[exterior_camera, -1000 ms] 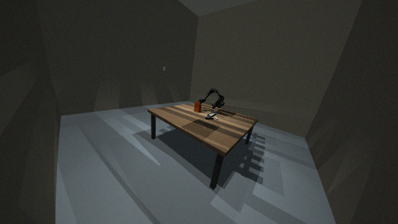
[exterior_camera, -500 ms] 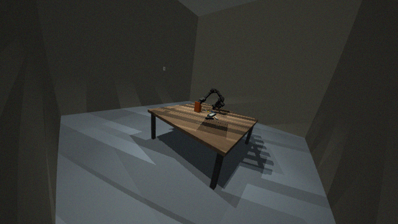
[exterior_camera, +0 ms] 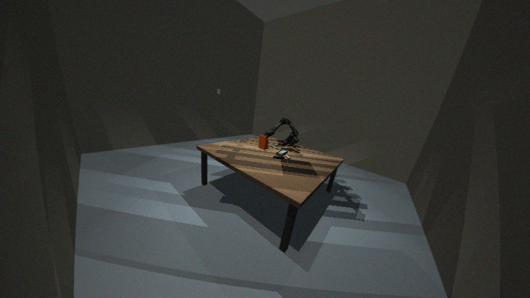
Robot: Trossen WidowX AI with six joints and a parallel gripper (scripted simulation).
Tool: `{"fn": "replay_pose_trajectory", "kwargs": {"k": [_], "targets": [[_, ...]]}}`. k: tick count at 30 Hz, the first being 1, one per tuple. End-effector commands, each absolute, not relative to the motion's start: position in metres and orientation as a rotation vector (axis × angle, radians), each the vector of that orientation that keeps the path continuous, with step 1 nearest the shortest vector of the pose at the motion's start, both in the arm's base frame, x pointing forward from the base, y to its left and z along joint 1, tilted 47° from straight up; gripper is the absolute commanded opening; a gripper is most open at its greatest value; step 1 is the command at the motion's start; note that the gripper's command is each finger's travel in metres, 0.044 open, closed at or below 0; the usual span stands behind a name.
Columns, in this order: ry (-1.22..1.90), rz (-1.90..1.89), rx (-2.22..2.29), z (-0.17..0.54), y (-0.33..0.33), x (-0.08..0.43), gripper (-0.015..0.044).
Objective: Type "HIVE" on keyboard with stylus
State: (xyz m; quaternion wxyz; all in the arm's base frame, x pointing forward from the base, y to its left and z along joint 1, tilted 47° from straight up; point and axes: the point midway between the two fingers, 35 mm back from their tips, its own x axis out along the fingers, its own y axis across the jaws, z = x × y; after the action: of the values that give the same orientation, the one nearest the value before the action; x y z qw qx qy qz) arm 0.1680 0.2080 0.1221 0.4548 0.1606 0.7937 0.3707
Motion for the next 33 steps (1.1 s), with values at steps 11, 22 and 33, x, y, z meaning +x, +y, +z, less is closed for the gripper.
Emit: {"fn": "replay_pose_trajectory", "kwargs": {"k": [11, 22, 33], "targets": [[1.962, 0.913, 0.404, 0.113, 0.218, 0.168, 0.015], [1.962, 0.914, 0.405, 0.105, 0.226, 0.167, 0.015], [1.962, 0.914, 0.405, 0.098, 0.234, 0.167, 0.015]]}}
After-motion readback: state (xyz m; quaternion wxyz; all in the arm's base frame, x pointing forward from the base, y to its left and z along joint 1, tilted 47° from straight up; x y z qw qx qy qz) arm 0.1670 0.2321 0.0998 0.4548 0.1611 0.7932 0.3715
